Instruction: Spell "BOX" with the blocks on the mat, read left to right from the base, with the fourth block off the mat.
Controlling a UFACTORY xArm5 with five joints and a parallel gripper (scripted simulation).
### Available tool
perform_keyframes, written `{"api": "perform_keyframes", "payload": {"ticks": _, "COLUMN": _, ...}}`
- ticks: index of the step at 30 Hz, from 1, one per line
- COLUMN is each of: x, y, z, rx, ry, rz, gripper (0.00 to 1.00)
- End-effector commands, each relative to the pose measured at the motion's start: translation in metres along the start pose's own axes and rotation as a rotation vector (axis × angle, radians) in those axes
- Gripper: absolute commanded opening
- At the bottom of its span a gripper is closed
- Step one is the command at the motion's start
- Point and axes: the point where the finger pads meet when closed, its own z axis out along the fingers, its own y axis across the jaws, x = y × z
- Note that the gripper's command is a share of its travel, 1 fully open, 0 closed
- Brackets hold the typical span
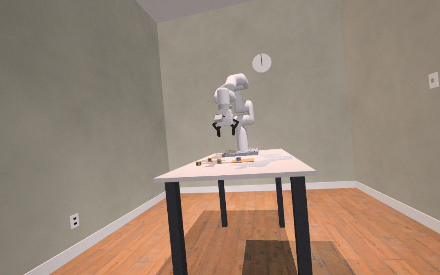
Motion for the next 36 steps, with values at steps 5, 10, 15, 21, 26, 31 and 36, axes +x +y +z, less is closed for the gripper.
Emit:
{"api": "perform_keyframes", "payload": {"ticks": 5, "x": 0.009, "y": -0.011, "z": 0.023, "rx": 0.004, "ry": 0.164, "rz": -0.023, "gripper": 1.0}}
{"api": "perform_keyframes", "payload": {"ticks": 10, "x": 0.01, "y": -0.014, "z": 0.028, "rx": 0.006, "ry": 0.203, "rz": -0.029, "gripper": 1.0}}
{"api": "perform_keyframes", "payload": {"ticks": 15, "x": 0.009, "y": -0.021, "z": 0.036, "rx": 0.01, "ry": 0.287, "rz": -0.042, "gripper": 1.0}}
{"api": "perform_keyframes", "payload": {"ticks": 21, "x": 0.007, "y": -0.024, "z": 0.039, "rx": 0.013, "ry": 0.331, "rz": -0.048, "gripper": 1.0}}
{"api": "perform_keyframes", "payload": {"ticks": 26, "x": 0.002, "y": -0.03, "z": 0.042, "rx": 0.019, "ry": 0.418, "rz": -0.061, "gripper": 1.0}}
{"api": "perform_keyframes", "payload": {"ticks": 31, "x": -0.001, "y": -0.033, "z": 0.043, "rx": 0.022, "ry": 0.461, "rz": -0.067, "gripper": 1.0}}
{"api": "perform_keyframes", "payload": {"ticks": 36, "x": -0.009, "y": -0.039, "z": 0.042, "rx": 0.03, "ry": 0.542, "rz": -0.078, "gripper": 1.0}}
